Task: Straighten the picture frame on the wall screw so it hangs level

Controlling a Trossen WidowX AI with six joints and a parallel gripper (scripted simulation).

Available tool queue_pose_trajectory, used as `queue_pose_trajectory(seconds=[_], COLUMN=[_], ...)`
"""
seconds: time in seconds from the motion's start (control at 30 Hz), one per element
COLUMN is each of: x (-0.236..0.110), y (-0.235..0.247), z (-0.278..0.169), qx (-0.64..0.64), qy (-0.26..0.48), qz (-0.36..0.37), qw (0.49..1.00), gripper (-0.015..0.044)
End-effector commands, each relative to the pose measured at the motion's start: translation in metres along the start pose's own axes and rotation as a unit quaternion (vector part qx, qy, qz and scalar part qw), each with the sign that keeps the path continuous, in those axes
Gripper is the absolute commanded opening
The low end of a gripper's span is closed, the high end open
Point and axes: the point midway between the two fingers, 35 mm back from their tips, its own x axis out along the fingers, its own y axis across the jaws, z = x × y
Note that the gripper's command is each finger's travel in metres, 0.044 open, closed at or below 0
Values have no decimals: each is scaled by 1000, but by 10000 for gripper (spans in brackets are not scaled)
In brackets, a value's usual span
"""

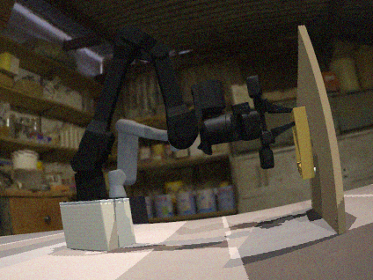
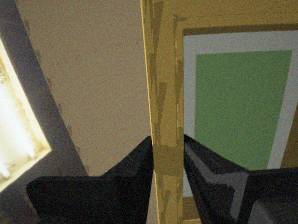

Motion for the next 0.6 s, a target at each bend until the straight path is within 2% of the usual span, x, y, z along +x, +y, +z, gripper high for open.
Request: queue_pose_trajectory(seconds=[0.0, 0.57], x=[1, 1], y=[4, 3], z=[-1, -6], qx=[1, 1], qy=[0, 0], qz=[6, 6], qw=[1000, 1000], gripper=[0, 0])
